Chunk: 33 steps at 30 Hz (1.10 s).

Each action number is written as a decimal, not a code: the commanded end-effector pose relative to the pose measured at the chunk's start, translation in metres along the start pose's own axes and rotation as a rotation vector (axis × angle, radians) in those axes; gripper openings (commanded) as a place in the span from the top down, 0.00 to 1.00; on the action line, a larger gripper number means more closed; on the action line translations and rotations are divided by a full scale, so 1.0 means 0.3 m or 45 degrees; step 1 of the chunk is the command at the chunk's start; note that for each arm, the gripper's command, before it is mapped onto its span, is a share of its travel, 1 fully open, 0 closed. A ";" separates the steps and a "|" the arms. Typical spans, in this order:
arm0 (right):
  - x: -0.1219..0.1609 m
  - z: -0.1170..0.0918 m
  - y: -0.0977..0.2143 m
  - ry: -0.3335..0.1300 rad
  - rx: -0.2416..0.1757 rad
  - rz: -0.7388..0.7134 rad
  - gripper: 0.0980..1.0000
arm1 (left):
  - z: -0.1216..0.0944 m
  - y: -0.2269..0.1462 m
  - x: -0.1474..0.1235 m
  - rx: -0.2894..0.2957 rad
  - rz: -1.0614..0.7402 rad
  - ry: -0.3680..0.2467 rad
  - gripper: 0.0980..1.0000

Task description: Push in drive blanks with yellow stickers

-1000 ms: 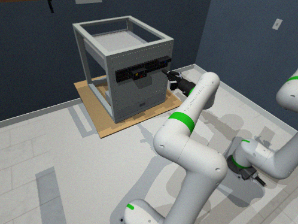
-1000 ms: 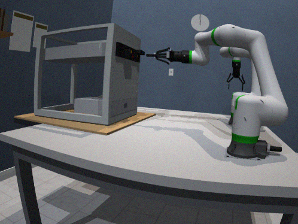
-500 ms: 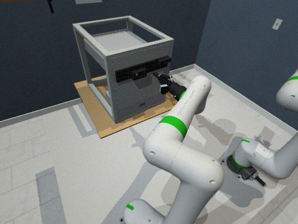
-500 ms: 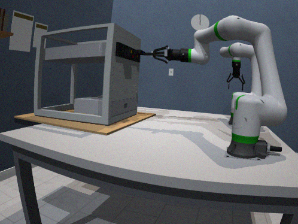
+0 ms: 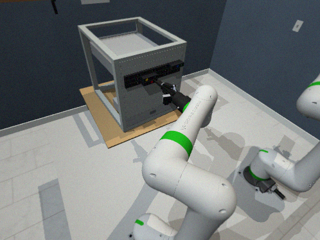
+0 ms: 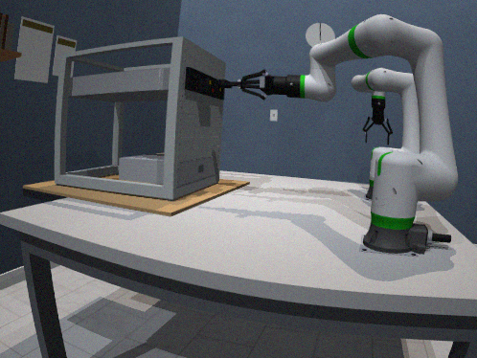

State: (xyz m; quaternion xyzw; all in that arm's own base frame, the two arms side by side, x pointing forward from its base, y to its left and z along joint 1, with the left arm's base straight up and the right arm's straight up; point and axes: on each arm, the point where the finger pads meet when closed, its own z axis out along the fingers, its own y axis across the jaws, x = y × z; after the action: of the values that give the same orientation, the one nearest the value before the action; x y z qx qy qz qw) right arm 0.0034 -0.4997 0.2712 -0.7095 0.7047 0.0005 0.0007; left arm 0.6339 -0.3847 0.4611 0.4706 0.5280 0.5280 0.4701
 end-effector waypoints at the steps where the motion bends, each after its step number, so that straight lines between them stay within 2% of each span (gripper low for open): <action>1: 0.001 -0.003 0.000 0.002 0.000 0.000 0.00 | -0.001 0.005 0.033 -0.002 -0.002 -0.001 1.00; 15: 0.001 -0.003 0.000 0.002 0.000 0.000 0.00 | 0.004 0.005 0.057 -0.002 -0.002 -0.001 1.00; 23: 0.001 -0.003 0.000 0.002 0.000 0.000 0.00 | 0.125 0.005 0.057 -0.002 -0.002 -0.001 1.00; 33: 0.001 -0.003 0.000 0.002 0.000 0.000 0.00 | 0.130 0.005 0.057 -0.002 -0.002 -0.001 1.00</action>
State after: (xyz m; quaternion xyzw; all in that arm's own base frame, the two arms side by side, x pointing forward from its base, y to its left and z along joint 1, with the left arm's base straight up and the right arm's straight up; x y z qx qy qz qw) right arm 0.0034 -0.4997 0.2712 -0.7095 0.7047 0.0005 0.0007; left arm 0.6707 -0.3634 0.4612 0.4707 0.5278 0.5278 0.4704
